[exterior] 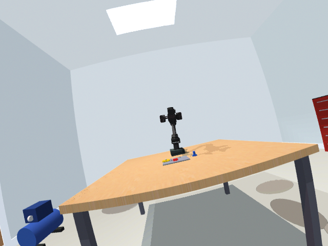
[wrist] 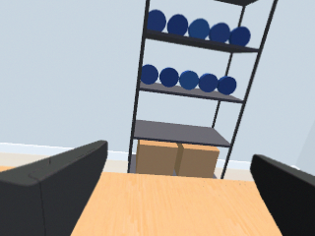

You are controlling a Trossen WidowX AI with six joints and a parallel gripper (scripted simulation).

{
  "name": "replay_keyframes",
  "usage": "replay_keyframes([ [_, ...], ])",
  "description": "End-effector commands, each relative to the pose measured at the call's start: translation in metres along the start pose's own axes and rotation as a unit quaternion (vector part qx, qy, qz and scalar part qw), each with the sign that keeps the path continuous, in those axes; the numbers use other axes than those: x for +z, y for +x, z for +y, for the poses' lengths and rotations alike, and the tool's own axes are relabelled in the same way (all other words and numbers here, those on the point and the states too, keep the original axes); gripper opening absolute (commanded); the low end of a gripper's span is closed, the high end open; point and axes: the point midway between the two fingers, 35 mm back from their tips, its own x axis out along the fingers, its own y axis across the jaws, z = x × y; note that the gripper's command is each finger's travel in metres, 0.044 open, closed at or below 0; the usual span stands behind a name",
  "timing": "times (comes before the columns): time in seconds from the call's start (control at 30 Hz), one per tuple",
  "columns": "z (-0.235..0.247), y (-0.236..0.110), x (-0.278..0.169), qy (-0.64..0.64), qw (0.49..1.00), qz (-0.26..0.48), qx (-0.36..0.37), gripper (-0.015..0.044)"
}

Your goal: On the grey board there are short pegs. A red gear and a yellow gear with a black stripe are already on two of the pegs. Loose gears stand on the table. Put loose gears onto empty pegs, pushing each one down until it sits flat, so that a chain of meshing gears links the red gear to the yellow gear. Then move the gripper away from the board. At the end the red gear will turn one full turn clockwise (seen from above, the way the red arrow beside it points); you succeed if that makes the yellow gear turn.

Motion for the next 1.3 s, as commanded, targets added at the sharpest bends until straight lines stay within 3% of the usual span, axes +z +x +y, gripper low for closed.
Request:
replay_keyframes([
  [0.0,0.001,0.001,-0.002,-0.002,1.0,0.006,0.002,0.0426],
  [0.17,0.036,0.026,-0.06,-0.062,0.983,0.158,0.064,0.044],
  [0.33,0.081,0.027,-0.13,-0.146,0.921,0.326,0.156,0.044],
  [0.5,0.119,0.001,-0.193,-0.231,0.81,0.476,0.255,0.044],
  [0.67,0.143,-0.04,-0.238,-0.305,0.661,0.592,0.345,0.044],
  [0.73,0.146,-0.046,-0.242,-0.313,0.639,0.605,0.356,0.044],
  [1.27,0.144,-0.041,-0.257,-0.313,0.639,0.605,0.356,0.044],
])
